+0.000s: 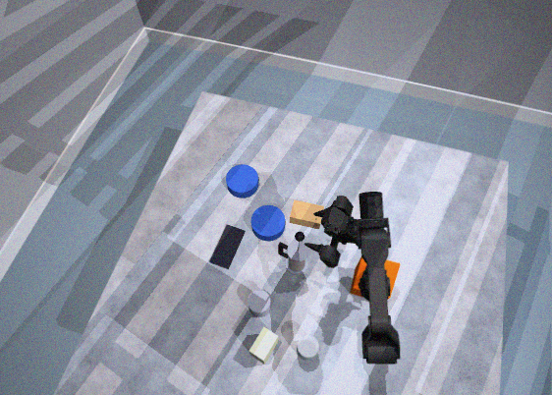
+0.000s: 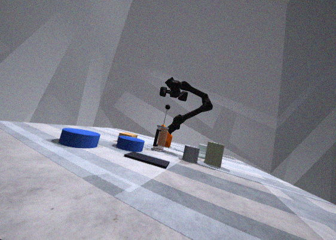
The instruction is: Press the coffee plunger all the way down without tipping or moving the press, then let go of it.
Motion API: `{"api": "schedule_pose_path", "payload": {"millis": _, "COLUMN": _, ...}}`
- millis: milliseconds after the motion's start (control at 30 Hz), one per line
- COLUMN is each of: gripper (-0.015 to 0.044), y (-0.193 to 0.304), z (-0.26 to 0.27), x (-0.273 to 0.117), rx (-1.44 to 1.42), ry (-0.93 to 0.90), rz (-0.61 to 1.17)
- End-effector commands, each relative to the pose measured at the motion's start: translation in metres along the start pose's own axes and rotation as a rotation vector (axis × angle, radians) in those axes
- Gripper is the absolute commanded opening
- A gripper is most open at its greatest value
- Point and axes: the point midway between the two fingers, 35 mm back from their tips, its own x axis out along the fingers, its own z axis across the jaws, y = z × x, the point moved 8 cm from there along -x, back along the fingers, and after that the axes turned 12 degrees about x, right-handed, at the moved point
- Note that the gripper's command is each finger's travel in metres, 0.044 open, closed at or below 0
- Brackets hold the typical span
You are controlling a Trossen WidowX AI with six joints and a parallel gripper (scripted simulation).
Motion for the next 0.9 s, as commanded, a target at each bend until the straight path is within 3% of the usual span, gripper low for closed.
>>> {"api": "schedule_pose_path", "payload": {"millis": 0, "gripper": 0.044, "y": 0.025, "z": -0.005, "x": 0.013, "rx": 0.028, "ry": -0.018, "rz": -0.003}}
{"api": "schedule_pose_path", "payload": {"millis": 133, "gripper": 0.044, "y": 0.044, "z": -0.009, "x": 0.024, "rx": 0.034, "ry": -0.008, "rz": -0.006}}
{"api": "schedule_pose_path", "payload": {"millis": 867, "gripper": 0.044, "y": 0.045, "z": -0.01, "x": 0.051, "rx": 0.032, "ry": -0.003, "rz": 0.001}}
